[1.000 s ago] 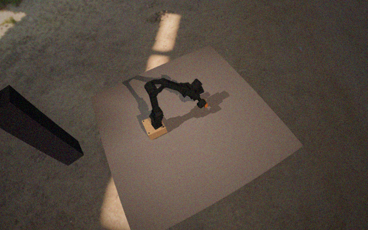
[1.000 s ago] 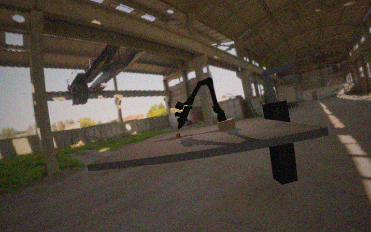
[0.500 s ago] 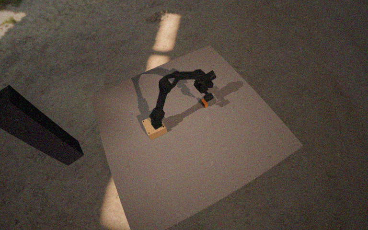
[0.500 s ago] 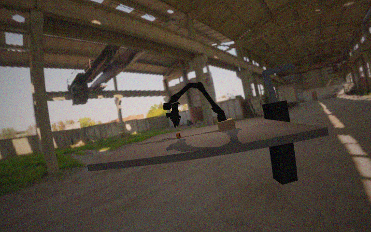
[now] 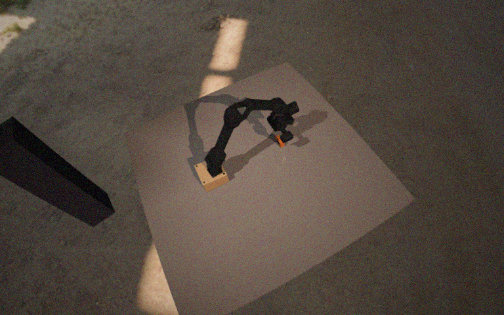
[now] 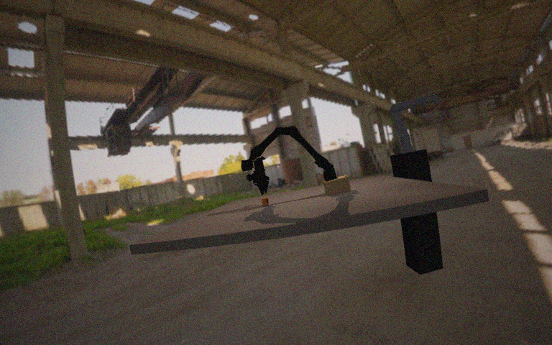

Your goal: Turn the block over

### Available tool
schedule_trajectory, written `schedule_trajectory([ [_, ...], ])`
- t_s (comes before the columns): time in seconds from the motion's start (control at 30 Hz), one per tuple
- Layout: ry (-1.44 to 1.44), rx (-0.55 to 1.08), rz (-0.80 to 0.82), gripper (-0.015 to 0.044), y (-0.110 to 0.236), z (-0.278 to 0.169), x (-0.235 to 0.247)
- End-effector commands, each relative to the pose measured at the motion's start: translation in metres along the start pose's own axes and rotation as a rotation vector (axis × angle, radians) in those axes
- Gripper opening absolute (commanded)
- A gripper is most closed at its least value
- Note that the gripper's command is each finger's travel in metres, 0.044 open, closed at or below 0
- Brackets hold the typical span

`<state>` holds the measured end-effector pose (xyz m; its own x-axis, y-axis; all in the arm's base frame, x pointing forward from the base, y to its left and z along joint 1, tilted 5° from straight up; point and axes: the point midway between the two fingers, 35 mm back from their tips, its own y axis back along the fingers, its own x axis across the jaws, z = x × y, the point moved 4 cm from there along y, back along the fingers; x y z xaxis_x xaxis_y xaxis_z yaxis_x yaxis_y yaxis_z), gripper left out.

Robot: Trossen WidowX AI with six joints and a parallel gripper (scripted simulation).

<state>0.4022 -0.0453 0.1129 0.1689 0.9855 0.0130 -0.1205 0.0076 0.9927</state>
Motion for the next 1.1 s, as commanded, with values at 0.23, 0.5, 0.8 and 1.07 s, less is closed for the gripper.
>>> schedule_trajectory([
  [0.23, 0.007, -0.006, 0.004, 0.0440, -0.020, 0.001, 0.001],
  [0.5, 0.007, -0.006, 0.004, 0.0440, -0.033, 0.001, 0.001],
  [0.8, 0.007, -0.006, 0.004, 0.0440, -0.045, 0.001, 0.001],
  [1.07, 0.007, -0.006, 0.004, 0.0289, -0.045, 0.001, 0.001],
])
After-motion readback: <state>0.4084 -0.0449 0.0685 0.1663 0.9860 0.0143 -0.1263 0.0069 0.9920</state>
